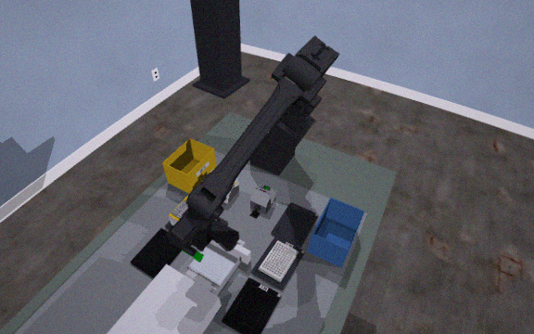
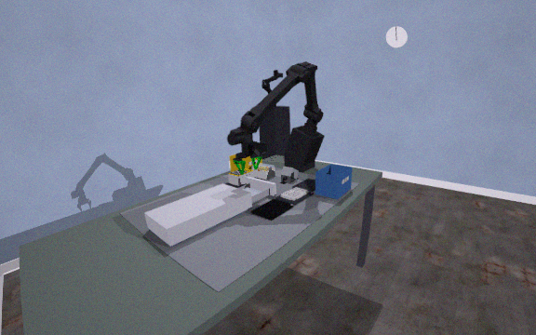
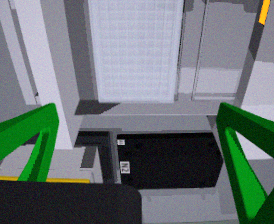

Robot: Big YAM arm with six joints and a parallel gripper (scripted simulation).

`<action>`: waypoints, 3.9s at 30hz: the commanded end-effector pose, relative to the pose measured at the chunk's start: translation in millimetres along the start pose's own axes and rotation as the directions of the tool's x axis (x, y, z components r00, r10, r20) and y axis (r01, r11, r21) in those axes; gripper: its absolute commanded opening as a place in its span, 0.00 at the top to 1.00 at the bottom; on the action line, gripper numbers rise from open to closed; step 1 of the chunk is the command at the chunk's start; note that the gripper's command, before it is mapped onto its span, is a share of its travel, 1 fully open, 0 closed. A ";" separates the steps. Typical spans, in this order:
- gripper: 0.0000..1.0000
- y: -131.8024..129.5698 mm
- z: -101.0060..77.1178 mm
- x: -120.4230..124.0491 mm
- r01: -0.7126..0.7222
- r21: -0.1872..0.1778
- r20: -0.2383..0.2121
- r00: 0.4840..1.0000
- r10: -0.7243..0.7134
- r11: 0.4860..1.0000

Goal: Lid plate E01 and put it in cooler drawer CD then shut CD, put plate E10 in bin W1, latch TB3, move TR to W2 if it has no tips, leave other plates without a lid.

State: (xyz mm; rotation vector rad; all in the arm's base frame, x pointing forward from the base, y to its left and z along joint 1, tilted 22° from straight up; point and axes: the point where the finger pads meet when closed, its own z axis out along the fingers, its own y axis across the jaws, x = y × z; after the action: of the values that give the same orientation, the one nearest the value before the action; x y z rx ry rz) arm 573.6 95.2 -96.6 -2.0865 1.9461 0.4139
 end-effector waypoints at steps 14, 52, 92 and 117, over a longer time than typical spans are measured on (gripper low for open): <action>0.00 -16.7 -17.4 -2.4 0.011 0.043 0.002 1.000 -0.011 0.999; 1.00 98.3 -1.0 -5.9 0.018 0.042 0.003 1.000 -0.018 0.999; 1.00 148.9 9.7 2.0 0.008 0.030 0.002 1.000 -0.008 1.000; 1.00 146.9 24.6 -2.2 0.012 0.026 0.004 1.000 -0.012 1.000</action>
State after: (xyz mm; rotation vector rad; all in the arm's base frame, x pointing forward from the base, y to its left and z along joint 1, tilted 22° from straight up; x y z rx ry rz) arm 412.4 89.5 -116.9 -2.0883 1.9387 0.4070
